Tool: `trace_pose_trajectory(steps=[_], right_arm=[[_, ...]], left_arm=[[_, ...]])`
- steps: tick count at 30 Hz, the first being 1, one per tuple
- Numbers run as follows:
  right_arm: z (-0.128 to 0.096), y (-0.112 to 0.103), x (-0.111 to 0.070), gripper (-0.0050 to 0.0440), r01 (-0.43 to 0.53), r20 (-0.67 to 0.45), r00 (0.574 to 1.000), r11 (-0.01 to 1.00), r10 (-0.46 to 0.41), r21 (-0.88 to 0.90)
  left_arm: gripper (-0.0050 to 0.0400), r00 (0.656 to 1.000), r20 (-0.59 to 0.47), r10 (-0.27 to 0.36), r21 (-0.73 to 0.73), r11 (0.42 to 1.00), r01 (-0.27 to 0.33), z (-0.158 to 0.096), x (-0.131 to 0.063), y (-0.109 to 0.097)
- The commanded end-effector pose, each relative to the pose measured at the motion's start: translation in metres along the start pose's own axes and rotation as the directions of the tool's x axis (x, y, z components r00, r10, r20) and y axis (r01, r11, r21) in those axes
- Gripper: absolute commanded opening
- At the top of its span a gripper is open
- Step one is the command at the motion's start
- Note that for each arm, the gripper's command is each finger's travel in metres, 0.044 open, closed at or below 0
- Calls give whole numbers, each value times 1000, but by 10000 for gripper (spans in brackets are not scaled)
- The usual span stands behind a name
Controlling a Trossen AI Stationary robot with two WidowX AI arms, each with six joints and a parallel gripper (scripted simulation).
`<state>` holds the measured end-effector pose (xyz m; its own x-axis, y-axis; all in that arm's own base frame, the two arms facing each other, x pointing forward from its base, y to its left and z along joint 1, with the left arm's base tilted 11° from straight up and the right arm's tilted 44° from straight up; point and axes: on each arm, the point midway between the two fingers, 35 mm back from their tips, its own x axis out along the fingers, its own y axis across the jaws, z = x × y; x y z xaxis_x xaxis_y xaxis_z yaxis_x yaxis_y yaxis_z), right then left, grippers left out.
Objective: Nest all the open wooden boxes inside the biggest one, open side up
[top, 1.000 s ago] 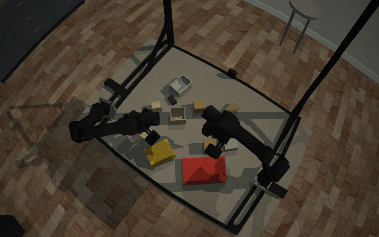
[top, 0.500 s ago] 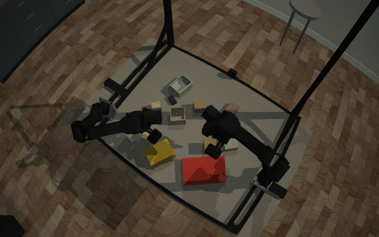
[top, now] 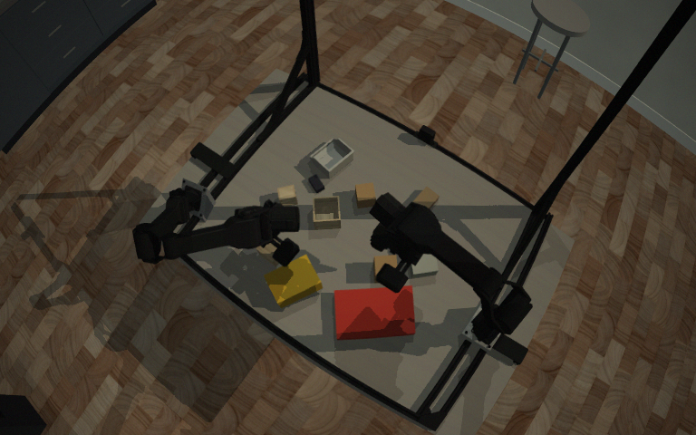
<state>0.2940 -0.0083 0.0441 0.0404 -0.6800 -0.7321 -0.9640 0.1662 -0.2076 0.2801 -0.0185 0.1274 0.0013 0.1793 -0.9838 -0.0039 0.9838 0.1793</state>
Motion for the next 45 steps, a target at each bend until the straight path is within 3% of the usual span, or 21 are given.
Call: trace_pose_trajectory(steps=[1, 32, 45], right_arm=[[0, 3, 12, 400, -14, -16, 1000, 1000, 14, -12], [-1, 4, 48, 400, -33, -36, 999, 999, 32, -24], [-1, 4, 48, 327, -33, -36, 999, 999, 32, -24]], left_arm=[[400, 1000, -1, 4, 4, 1000, -4, 0, 1, 0], [400, 1000, -1, 4, 4, 1000, -4, 0, 1, 0], [400, 1000, -1, 4, 4, 1000, -4, 0, 1, 0]])
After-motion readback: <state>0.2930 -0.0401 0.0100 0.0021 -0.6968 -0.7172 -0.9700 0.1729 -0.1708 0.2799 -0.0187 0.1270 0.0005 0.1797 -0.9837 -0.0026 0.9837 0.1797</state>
